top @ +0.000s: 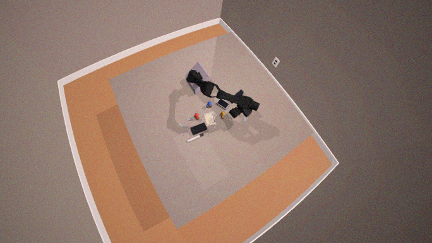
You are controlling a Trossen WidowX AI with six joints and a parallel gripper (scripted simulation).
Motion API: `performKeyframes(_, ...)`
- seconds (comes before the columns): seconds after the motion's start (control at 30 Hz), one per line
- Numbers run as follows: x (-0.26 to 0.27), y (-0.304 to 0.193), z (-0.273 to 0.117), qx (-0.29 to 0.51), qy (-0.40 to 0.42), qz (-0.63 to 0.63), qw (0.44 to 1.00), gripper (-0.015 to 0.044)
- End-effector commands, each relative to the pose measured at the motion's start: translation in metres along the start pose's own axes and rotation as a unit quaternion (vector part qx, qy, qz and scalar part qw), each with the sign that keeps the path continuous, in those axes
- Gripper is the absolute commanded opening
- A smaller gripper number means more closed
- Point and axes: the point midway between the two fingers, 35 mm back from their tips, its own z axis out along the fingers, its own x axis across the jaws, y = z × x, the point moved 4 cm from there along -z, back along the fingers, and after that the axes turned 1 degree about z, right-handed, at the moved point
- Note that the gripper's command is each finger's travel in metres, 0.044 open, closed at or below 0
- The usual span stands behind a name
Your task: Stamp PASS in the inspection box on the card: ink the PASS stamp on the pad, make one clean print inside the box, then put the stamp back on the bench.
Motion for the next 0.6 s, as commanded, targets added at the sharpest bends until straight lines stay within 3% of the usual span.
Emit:
performKeyframes(0.0, 0.0, 0.0, 0.005, -0.003, -0.002, -0.003, 1.0, 0.0)
performKeyframes(0.47, -0.001, -0.001, 0.027, -0.002, -0.003, -0.003, 1.0, 0.0)
performKeyframes(0.57, -0.001, -0.001, 0.024, 0.0, -0.001, 0.0, 1.0, 0.0079)
